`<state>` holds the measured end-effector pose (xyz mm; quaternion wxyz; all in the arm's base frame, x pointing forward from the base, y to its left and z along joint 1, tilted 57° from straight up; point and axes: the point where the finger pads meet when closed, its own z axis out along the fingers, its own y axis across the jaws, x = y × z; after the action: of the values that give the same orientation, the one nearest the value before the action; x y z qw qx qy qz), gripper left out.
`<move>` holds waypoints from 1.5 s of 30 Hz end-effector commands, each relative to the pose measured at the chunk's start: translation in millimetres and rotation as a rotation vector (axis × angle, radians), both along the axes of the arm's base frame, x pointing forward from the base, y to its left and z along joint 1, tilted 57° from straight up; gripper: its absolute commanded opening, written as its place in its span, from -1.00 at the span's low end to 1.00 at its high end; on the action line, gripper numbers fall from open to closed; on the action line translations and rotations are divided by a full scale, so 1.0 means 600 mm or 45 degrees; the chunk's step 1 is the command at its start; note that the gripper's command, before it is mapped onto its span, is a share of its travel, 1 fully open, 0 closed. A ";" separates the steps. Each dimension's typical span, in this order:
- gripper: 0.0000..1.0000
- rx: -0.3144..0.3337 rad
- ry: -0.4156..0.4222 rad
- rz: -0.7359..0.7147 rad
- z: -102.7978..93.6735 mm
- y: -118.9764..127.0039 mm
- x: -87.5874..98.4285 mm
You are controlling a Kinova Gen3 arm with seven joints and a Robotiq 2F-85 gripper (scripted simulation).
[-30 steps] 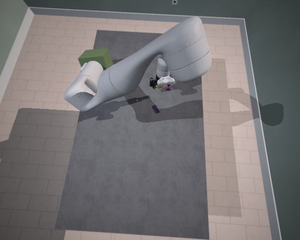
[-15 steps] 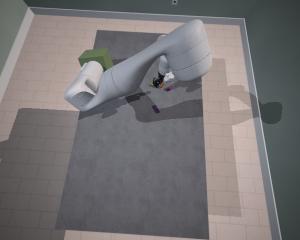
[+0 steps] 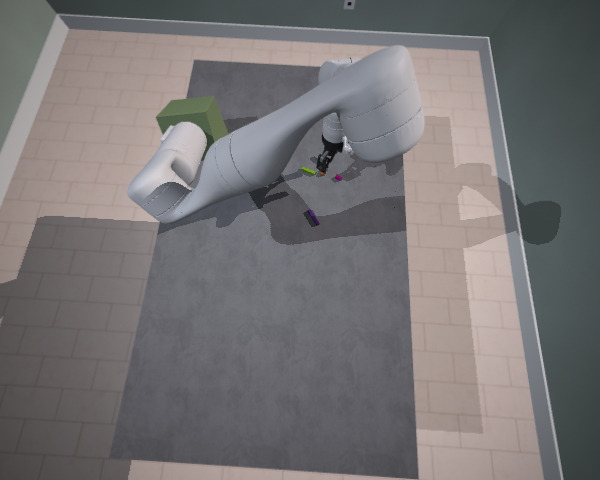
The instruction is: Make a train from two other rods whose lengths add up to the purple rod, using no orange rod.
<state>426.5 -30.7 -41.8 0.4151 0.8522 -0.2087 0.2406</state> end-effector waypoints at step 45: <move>1.00 -0.377 1.359 0.893 -0.092 0.086 0.061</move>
<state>461.9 19.5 -93.6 0.4730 0.8096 0.3424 -0.0601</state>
